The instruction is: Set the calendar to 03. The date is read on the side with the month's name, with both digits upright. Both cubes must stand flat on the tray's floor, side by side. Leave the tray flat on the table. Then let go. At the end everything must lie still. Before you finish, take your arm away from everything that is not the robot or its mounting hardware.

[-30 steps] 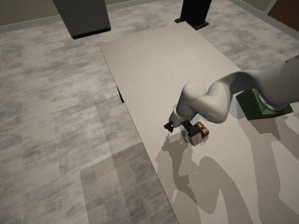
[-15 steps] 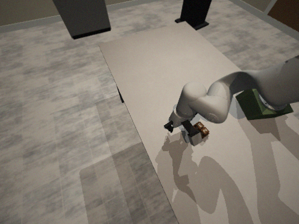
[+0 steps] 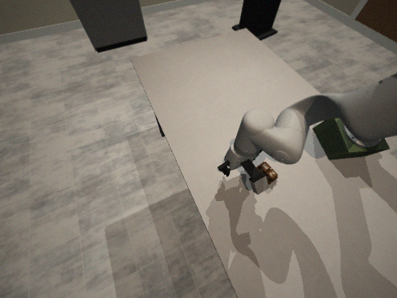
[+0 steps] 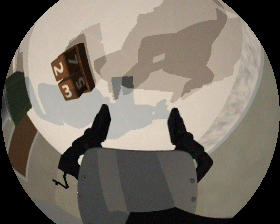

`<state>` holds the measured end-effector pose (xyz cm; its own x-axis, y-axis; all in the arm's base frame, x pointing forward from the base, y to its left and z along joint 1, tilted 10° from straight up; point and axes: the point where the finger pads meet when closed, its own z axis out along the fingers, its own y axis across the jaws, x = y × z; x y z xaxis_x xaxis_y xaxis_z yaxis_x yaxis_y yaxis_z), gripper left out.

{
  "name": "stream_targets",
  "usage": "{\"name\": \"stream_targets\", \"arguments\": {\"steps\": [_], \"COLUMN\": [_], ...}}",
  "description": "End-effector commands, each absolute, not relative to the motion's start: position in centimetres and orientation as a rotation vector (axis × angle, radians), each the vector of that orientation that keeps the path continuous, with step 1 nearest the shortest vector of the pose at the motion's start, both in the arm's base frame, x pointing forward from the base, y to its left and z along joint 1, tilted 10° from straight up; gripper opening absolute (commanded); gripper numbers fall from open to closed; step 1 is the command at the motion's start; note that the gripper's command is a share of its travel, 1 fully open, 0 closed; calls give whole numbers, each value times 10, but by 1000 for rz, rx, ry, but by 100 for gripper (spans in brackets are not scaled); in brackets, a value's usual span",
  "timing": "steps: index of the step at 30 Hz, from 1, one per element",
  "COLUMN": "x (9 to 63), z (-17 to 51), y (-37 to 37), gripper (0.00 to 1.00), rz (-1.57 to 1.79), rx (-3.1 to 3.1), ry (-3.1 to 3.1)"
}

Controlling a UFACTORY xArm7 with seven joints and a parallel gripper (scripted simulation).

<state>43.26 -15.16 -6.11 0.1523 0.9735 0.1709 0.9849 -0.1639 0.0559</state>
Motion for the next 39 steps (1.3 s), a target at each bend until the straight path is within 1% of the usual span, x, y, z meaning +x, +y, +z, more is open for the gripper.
{"name": "stream_targets", "arguments": {"steps": [1,9,18,27,31,34,39], "x": [434,434,432,430,424,406,406], "z": [-60,-58,-35,-33,-34,-36,-36], "y": [-153,-153,-157,-157,-158,-159,-160], "gripper": [100,100,100,100,100,100,100], "rz": [-260,-260,-260,-256,-245,-245,-245], "rx": [-2335,-2335,-2335,-2392,-2528,-2528,-2536], "ry": [-1987,-1987,-1987,-1910,-1703,-1703,-1689]}}
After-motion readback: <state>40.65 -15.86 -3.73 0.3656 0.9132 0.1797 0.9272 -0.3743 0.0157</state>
